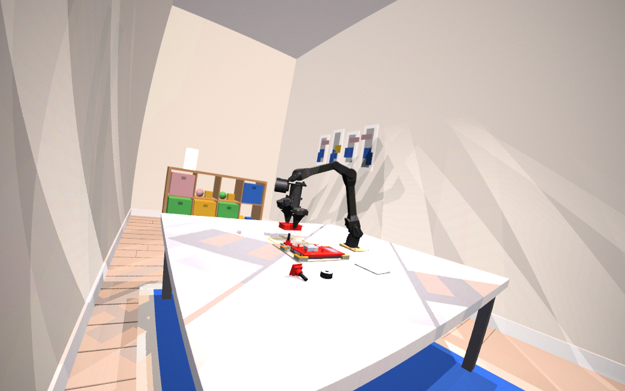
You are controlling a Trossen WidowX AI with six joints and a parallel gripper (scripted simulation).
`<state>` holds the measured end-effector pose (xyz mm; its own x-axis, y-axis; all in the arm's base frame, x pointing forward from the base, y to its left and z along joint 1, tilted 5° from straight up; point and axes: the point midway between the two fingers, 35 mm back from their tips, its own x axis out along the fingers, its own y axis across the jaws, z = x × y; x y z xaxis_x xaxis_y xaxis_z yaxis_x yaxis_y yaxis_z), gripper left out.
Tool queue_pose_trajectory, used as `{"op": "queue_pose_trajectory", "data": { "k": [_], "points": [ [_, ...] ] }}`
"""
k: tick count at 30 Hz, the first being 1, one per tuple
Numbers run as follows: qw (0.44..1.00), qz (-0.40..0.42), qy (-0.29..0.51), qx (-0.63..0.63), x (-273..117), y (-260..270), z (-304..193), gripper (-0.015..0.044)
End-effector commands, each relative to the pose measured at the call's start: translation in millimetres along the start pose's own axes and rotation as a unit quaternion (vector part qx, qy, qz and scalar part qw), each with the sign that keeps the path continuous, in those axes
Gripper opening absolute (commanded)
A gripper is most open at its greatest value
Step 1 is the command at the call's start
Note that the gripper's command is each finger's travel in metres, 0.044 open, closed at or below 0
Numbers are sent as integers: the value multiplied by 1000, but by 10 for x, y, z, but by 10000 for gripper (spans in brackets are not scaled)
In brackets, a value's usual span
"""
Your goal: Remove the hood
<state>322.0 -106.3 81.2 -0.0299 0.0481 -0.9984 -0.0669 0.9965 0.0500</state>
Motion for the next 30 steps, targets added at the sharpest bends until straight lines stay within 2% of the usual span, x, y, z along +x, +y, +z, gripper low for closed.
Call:
{"op": "queue_pose_trajectory", "data": {
  "k": [1, 30],
  "points": [
    [1000, -2, 0, 0, 35, -5, 3, 0],
    [1000, -2, 0, 0, 263, 0, -7, 0]
  ]
}}
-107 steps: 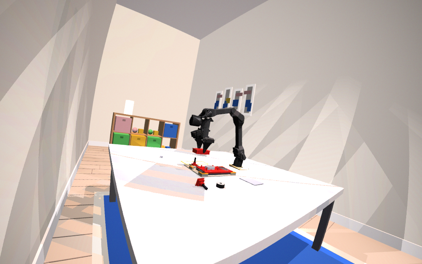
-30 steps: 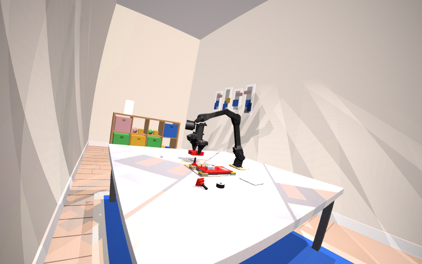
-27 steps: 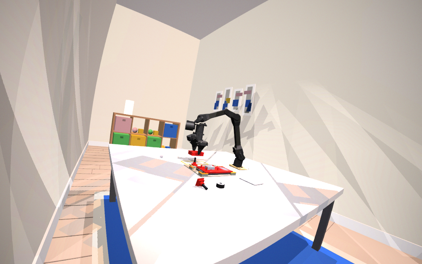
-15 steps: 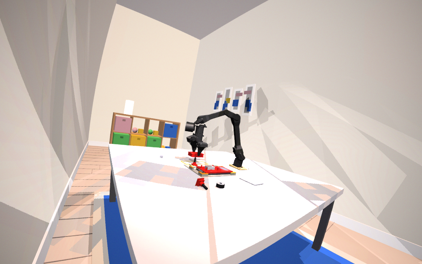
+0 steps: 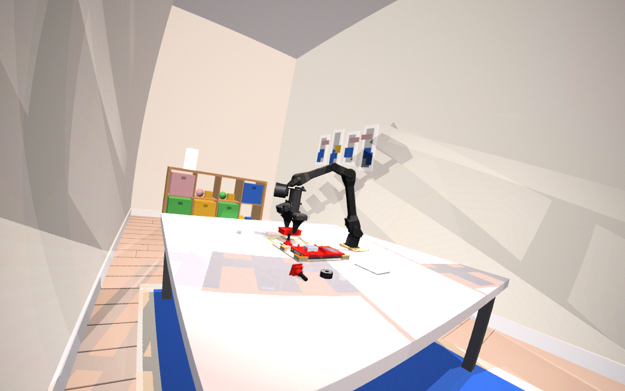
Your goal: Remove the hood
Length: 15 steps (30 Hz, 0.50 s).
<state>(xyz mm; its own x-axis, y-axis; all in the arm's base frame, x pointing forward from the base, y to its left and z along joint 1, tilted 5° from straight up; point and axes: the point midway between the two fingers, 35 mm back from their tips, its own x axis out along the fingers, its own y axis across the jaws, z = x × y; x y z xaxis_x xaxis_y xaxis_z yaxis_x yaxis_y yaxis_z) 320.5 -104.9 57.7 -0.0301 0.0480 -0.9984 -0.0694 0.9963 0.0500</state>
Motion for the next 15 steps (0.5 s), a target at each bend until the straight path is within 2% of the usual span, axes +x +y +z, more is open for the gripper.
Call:
{"op": "queue_pose_trajectory", "data": {
  "k": [1, 15],
  "points": [
    [1000, -2, 0, 1, 35, -3, 0, 0],
    [1000, -2, 0, 1, 144, 2, -11, 0]
  ]
}}
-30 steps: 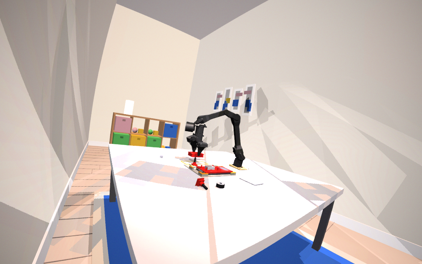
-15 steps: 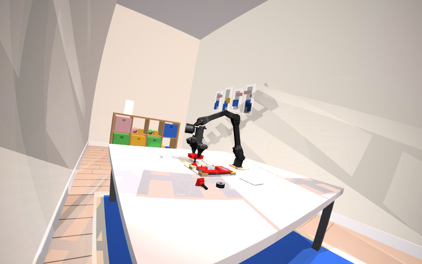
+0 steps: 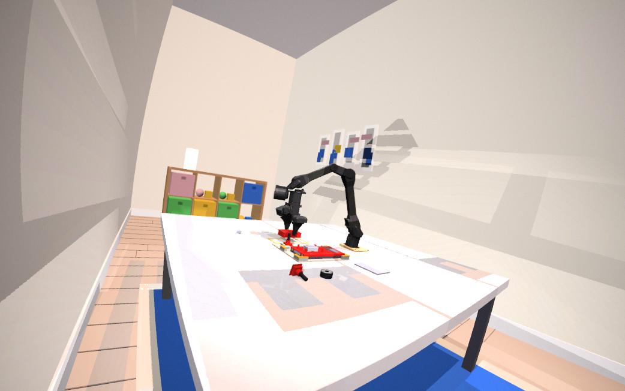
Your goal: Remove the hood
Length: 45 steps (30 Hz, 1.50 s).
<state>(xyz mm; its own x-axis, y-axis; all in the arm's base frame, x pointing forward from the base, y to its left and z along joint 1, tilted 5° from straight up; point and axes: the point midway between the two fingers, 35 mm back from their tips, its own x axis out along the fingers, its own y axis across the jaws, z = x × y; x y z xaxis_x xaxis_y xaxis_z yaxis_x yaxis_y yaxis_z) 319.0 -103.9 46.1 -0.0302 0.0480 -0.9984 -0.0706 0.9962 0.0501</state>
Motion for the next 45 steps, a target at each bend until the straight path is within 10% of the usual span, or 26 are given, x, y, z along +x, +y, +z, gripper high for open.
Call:
{"op": "queue_pose_trajectory", "data": {
  "k": [1, 45],
  "points": [
    [1000, -1, 0, 1, 35, -2, -1, 0],
    [1000, -1, 0, 1, 242, -1, -3, 0]
  ]
}}
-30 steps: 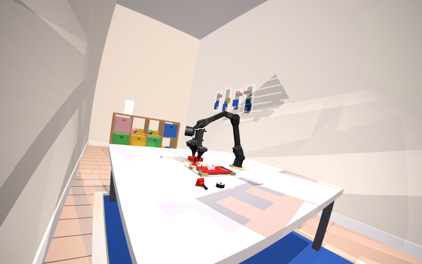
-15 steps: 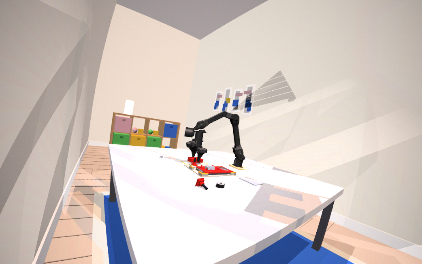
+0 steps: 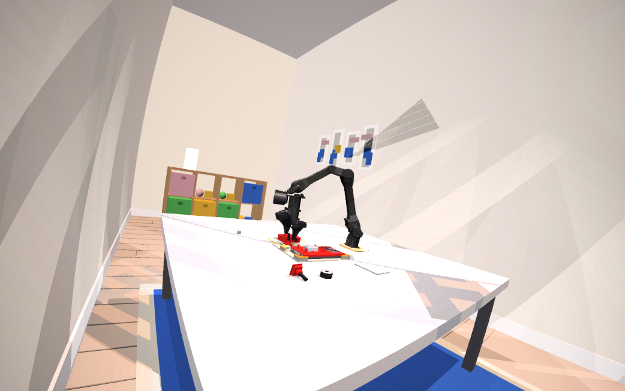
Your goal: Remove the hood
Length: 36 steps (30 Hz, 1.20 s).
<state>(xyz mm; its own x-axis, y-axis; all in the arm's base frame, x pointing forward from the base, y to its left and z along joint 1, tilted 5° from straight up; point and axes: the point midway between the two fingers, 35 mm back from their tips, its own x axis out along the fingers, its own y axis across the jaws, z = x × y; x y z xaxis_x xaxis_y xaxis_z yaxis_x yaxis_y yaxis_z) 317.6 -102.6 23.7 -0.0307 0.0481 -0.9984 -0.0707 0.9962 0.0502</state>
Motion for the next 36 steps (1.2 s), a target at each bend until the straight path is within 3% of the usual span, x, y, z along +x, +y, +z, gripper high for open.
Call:
{"op": "queue_pose_trajectory", "data": {
  "k": [1, 17, 26, 36],
  "points": [
    [1000, 0, 0, 0, 0, 0, 0, 26],
    [1000, 0, 0, 0, 0, 0, 0, 440],
    [1000, 0, -1, 0, -690, -2, 1, 440],
    [1000, 0, -1, 0, -713, -1, -2, 440]
  ]
}}
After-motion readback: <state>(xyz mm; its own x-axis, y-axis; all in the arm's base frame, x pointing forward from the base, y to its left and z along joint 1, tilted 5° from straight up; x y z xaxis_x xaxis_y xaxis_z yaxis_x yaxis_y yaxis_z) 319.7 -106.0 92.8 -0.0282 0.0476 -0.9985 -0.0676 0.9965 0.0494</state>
